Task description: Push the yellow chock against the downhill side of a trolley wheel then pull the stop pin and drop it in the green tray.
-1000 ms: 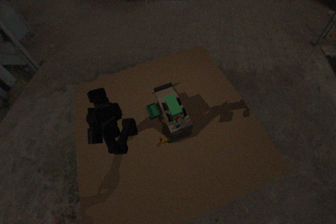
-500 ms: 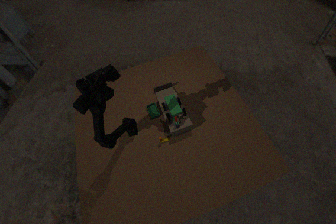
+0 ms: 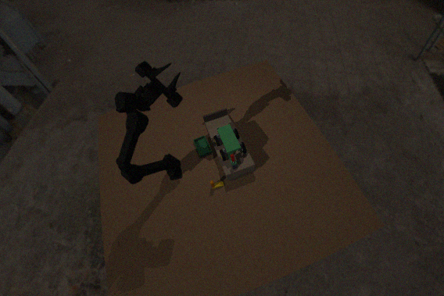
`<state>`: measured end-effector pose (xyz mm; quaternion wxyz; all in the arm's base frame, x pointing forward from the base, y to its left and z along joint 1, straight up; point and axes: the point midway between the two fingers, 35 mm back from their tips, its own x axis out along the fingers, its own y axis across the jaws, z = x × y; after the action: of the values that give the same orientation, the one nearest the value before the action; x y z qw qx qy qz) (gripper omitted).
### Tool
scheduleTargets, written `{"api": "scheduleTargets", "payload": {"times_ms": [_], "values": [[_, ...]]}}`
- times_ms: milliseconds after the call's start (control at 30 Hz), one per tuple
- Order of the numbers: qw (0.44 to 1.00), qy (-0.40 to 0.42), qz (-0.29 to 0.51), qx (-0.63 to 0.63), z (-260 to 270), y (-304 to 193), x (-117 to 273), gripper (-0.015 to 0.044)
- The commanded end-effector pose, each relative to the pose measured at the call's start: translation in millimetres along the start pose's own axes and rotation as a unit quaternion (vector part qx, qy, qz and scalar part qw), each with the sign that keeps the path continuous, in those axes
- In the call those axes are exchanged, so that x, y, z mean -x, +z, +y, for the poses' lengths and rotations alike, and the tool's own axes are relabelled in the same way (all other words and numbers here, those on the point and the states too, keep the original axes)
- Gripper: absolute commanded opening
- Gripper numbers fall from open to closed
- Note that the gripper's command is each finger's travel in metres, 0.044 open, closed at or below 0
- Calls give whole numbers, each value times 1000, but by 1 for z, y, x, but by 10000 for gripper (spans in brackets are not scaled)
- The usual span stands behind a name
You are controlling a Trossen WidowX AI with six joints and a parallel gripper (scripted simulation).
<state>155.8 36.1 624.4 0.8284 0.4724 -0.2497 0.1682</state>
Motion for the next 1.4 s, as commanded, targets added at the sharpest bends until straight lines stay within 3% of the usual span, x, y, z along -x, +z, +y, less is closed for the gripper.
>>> {"api": "scheduleTargets", "payload": {"times_ms": [0, 300, 667, 1067, 1367], "values": [[986, -44, 39, 157, -29, -31, -12, 190], [859, -127, 166, 468, -116, -81, -27, 190], [593, -169, 377, 692, -240, -104, -7, 190], [299, -104, 622, 716, -355, -94, 65, 190], [157, 21, 767, 622, -406, -79, 143, 190]]}}
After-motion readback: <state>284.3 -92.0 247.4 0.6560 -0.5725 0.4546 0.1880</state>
